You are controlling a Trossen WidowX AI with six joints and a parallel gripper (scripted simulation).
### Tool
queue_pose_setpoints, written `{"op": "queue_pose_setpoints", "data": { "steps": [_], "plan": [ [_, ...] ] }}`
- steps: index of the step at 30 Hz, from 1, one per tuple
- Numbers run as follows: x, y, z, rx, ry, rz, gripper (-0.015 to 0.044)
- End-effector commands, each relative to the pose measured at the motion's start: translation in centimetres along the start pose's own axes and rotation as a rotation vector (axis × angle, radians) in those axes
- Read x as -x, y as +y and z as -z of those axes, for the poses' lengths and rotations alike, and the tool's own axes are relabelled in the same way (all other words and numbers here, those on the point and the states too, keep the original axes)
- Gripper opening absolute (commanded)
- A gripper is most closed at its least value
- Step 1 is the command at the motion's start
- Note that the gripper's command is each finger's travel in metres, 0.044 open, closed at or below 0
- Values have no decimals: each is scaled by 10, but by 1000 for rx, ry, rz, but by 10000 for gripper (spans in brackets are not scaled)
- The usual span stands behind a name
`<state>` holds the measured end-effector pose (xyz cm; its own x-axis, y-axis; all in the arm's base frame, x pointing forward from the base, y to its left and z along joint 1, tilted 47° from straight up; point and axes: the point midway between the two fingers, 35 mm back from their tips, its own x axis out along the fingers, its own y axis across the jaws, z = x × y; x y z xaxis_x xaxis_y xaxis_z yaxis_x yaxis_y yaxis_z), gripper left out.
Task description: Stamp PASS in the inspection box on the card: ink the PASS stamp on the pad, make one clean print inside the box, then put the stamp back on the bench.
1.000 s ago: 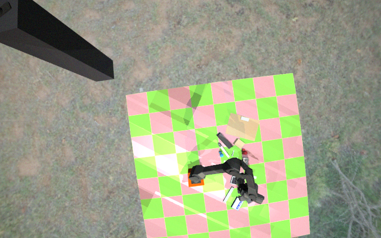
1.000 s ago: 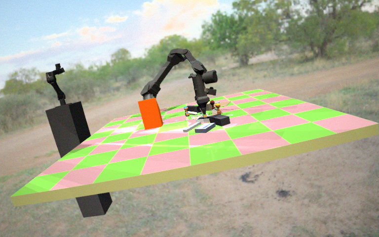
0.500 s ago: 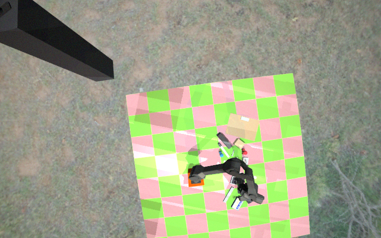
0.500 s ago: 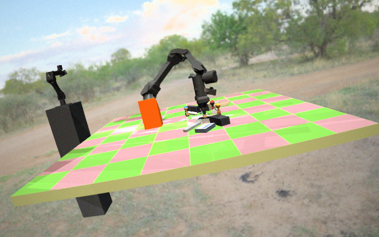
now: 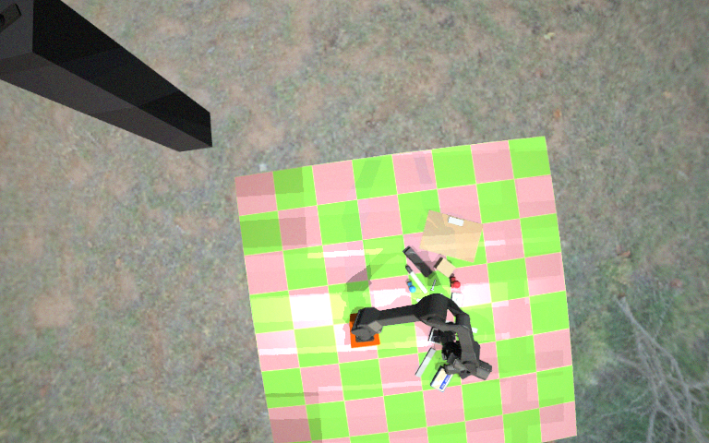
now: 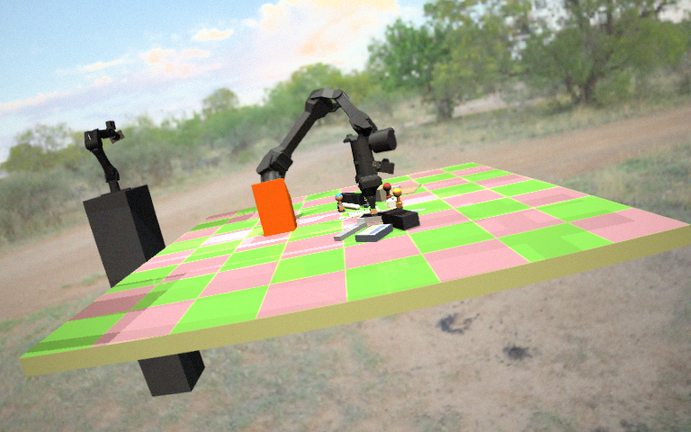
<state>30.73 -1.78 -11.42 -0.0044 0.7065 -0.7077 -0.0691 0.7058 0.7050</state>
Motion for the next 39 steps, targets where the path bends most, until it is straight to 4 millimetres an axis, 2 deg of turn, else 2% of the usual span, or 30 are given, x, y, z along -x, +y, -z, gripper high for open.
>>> {"op": "queue_pose_setpoints", "data": {
  "steps": [1,23,39],
  "plan": [
    [-2,1,0,-2,0,-5,0],
    [-3,1,0,-2,0,-5,0],
    [4,1,0,-2,0,-4,0]
  ]
}}
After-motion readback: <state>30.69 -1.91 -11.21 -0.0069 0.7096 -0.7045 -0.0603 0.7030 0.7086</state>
